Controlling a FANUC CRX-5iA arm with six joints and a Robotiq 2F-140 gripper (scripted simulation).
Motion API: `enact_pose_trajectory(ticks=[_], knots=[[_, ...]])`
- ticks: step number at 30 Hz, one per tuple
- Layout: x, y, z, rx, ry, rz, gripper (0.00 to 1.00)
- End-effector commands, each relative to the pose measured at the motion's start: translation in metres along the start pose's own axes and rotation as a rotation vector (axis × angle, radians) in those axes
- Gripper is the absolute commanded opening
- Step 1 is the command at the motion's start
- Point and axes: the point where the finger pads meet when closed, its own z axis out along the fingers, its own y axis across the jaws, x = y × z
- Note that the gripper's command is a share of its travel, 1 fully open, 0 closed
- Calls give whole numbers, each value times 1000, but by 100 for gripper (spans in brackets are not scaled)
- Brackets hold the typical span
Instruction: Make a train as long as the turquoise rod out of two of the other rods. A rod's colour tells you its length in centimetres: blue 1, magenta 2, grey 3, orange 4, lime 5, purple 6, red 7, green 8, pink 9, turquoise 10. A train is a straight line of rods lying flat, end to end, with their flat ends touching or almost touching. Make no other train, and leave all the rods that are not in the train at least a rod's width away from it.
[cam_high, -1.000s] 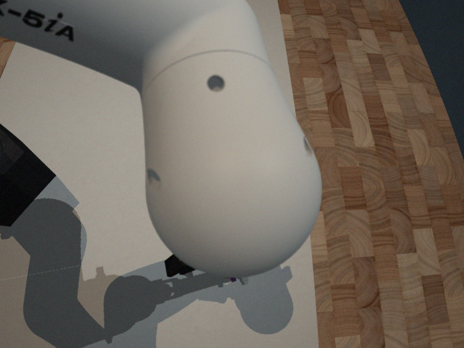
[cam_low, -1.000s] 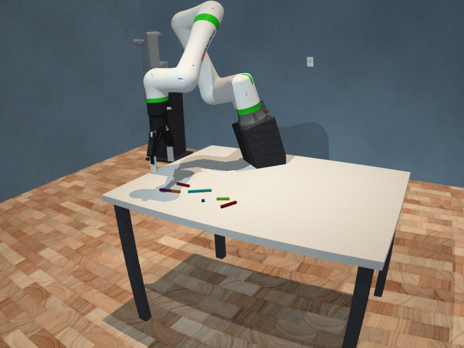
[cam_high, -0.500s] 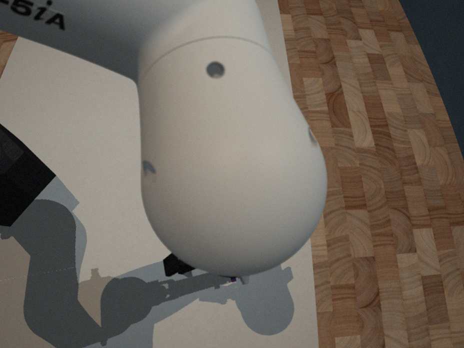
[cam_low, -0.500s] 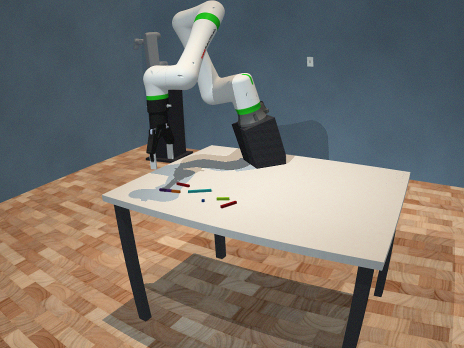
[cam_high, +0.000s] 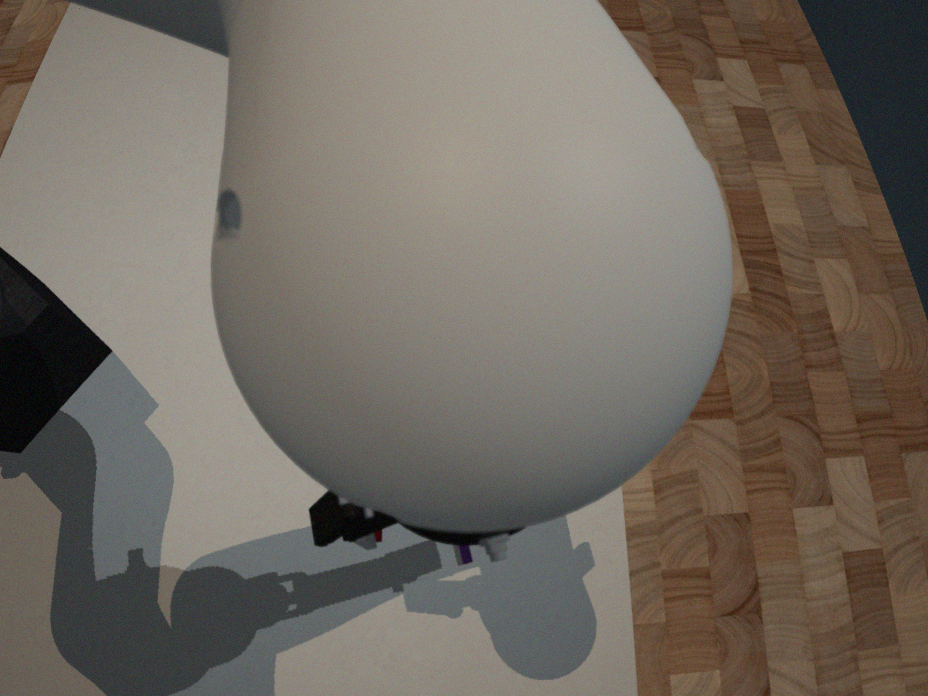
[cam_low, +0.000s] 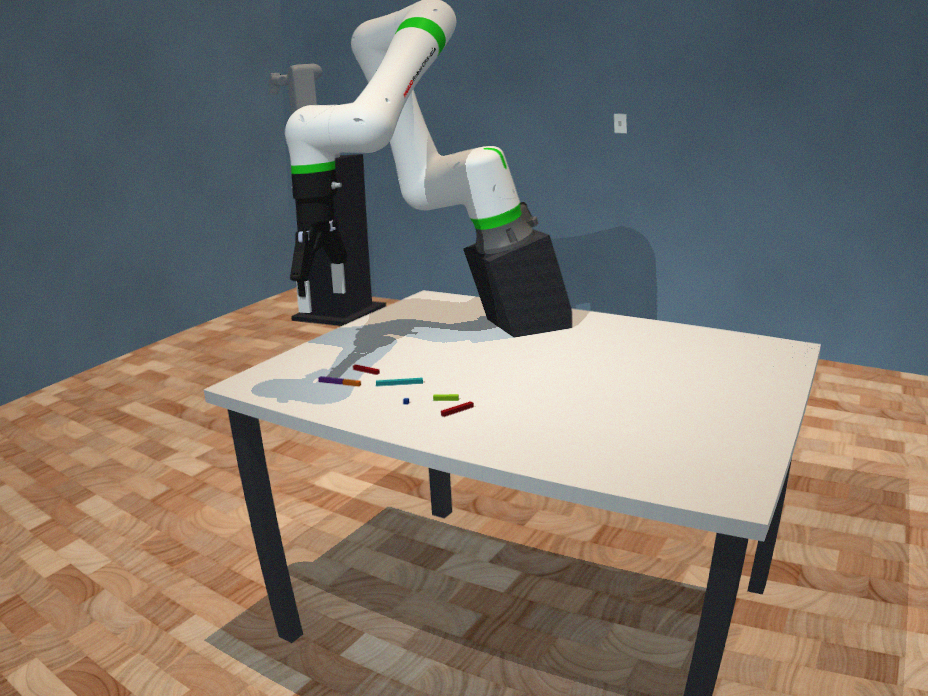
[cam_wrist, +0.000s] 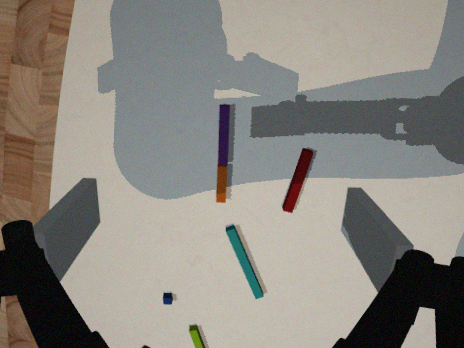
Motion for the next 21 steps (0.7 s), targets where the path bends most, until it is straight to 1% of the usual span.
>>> enact_pose_trajectory(ticks=[1,6,21], knots=[[0,0,-5,0,0,0,100],[0,0,-9,0,0,0,100],[0,0,-9,0,0,0,100]])
